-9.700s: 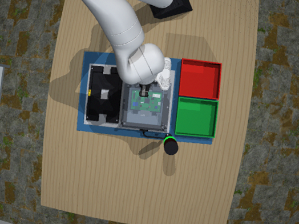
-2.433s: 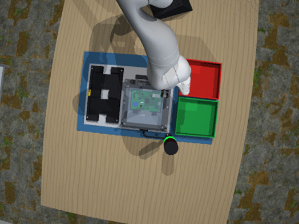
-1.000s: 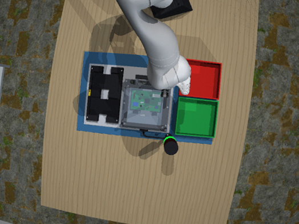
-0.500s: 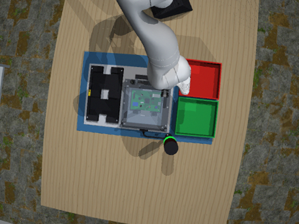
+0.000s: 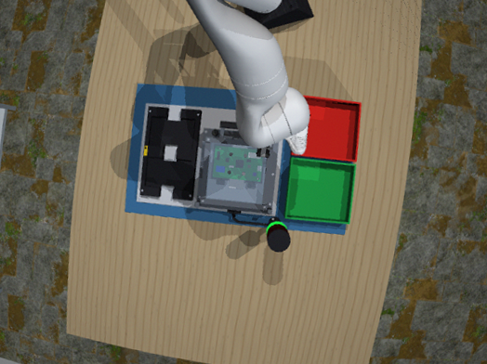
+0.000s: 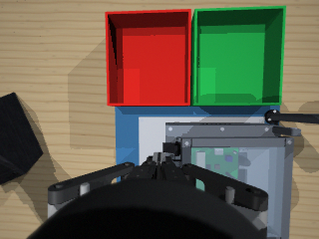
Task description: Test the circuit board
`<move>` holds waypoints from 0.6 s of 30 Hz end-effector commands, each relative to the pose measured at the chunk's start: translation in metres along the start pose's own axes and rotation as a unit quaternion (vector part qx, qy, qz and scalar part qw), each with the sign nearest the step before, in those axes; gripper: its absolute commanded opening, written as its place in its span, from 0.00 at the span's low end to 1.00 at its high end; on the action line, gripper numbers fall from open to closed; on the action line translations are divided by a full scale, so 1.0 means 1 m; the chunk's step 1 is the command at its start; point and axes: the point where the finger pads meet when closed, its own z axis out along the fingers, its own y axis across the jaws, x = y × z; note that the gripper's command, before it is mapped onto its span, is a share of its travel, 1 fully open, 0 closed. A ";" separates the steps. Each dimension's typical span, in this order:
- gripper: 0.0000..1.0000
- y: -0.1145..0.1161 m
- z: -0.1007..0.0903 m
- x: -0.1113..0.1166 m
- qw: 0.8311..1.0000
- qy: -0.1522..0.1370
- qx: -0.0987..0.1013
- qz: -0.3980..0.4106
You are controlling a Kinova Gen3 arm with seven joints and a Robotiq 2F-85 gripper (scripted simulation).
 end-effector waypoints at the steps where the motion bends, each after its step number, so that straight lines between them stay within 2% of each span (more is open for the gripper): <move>1: 0.00 0.002 -0.021 0.011 1.000 0.014 -0.011 -0.009; 7: 0.00 0.002 -0.028 0.011 1.000 0.014 -0.011 -0.009; 18: 0.00 0.002 -0.028 0.011 1.000 0.014 -0.011 -0.009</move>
